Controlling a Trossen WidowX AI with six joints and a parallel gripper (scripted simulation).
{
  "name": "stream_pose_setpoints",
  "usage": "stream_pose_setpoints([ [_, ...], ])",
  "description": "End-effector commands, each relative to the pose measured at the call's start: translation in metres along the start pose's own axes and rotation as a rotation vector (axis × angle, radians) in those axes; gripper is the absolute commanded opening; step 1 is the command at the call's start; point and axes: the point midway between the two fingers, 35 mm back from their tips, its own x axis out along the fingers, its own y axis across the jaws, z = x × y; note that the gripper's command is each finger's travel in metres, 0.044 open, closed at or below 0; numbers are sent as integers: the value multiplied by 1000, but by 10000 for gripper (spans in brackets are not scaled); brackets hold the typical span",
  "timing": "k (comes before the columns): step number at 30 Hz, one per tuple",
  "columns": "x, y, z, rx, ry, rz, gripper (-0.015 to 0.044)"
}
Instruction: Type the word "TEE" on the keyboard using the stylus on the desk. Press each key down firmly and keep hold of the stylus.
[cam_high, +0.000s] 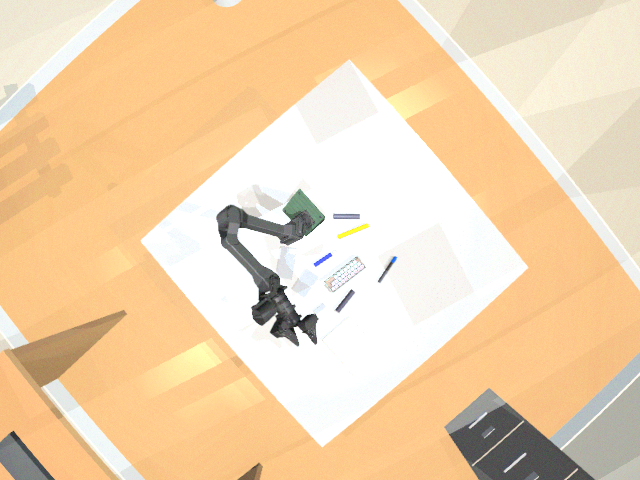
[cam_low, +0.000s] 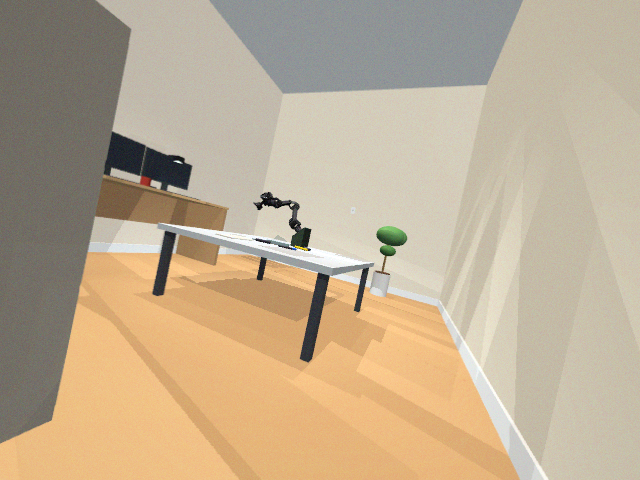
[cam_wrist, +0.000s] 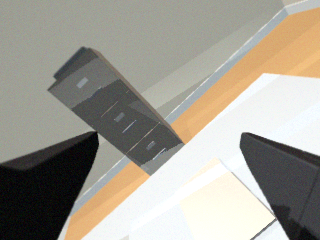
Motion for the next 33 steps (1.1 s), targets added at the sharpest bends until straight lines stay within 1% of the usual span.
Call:
stream_pose_setpoints([
  [1,1,0,-1,2,5,0,414],
  [3,7,2,-12,15,47,-3,361],
  [5,17,5,-33,40,129,-10,309],
  [11,45,24,-131,70,497,-68,151],
  [17,41,45,-227,-31,851,-152,0],
  [22,19,57,-296,-194,1107,-233,0],
  [26,-6,59,-341,-354,1271,-314,0],
  [30,-32,56,-377,-549,1397,-394,0],
  [33,-47,54,-393,-673,1449,-434,0],
])
